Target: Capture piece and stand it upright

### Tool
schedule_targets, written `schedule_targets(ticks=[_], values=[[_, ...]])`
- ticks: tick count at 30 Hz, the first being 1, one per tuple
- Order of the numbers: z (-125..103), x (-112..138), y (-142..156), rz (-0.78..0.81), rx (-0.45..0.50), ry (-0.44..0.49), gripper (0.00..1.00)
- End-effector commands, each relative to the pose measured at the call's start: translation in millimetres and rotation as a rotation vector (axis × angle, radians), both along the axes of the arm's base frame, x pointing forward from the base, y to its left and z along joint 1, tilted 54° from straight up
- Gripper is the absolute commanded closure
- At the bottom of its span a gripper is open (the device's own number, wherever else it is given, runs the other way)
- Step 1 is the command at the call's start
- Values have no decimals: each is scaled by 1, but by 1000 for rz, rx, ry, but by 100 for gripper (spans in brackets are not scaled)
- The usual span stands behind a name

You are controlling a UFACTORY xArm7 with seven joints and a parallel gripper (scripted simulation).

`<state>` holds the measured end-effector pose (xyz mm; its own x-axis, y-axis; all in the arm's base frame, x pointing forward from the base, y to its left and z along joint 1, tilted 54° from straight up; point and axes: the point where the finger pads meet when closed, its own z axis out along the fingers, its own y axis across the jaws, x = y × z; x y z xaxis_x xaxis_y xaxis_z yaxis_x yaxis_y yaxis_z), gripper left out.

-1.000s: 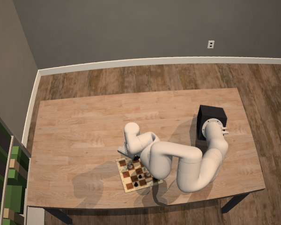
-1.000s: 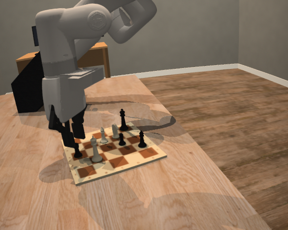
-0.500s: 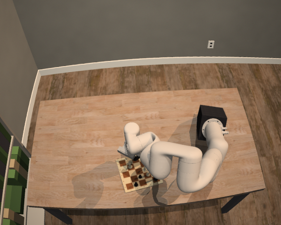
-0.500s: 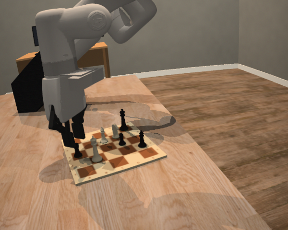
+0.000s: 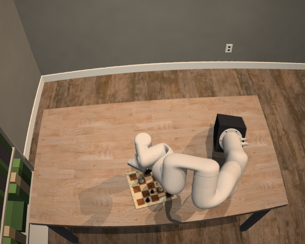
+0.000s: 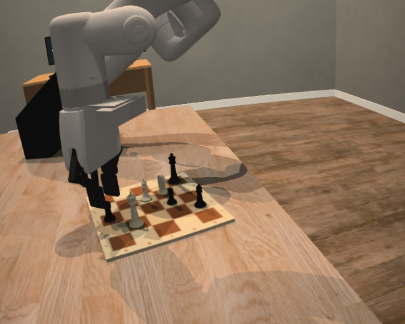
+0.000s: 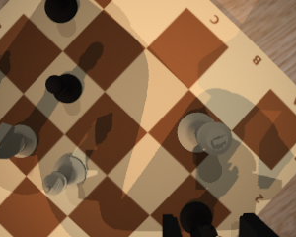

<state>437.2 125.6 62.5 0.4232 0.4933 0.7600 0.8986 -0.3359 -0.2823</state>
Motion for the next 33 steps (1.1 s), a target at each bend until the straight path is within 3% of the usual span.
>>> schedule_targets(ticks=[1, 33], values=[[-1, 1, 0, -4, -1, -2, 61], [-17, 5, 22, -4, -1, -2, 61]])
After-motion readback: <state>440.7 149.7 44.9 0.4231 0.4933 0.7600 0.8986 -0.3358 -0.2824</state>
